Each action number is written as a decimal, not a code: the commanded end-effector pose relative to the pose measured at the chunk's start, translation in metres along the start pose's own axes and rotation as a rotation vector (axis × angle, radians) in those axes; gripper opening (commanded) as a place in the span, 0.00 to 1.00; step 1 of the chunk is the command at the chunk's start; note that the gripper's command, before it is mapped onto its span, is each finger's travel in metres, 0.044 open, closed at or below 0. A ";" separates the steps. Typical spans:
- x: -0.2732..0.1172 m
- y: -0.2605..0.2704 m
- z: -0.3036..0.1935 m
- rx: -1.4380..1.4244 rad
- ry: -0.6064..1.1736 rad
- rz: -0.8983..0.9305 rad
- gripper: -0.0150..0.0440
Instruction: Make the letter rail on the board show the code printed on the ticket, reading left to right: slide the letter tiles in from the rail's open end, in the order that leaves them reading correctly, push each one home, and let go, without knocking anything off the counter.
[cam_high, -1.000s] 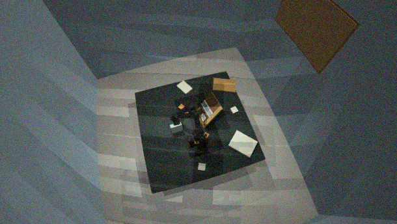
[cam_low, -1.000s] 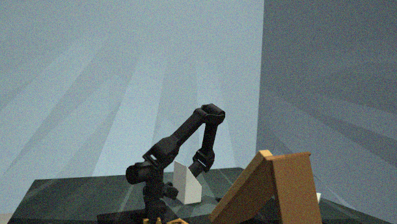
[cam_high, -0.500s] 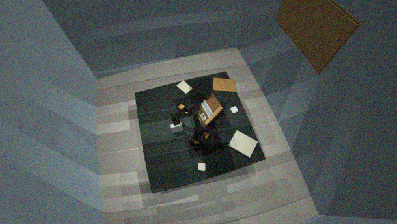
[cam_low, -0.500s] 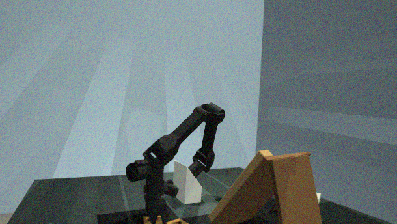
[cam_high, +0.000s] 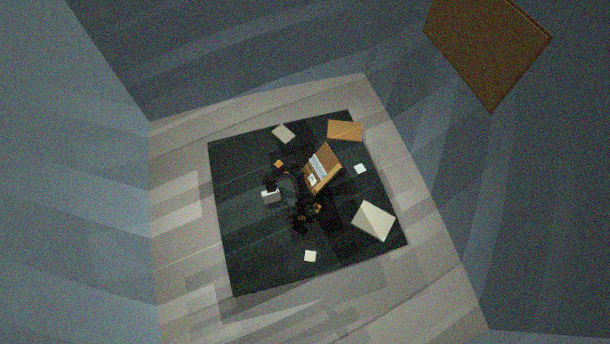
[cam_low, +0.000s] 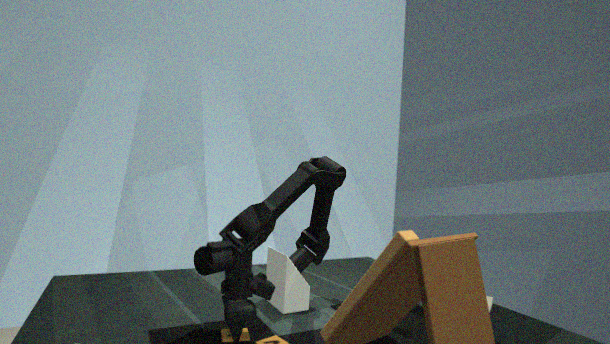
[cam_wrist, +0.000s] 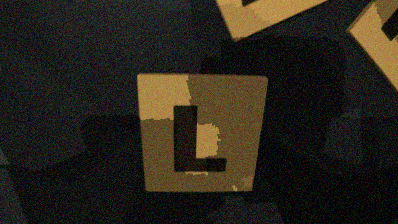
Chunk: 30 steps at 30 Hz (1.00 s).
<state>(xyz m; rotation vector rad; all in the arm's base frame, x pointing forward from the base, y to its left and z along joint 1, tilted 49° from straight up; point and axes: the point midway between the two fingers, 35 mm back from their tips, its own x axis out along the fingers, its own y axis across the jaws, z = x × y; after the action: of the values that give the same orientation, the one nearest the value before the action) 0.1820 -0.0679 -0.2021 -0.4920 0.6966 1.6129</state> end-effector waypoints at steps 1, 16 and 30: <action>-0.003 0.000 0.000 -0.007 0.005 0.001 0.25; -0.011 0.000 0.000 -0.007 0.005 0.001 0.25; -0.017 -0.004 0.003 0.018 0.017 -0.006 0.25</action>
<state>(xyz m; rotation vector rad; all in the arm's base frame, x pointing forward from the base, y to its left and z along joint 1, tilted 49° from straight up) 0.1848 -0.0774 -0.1916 -0.4930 0.7017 1.6116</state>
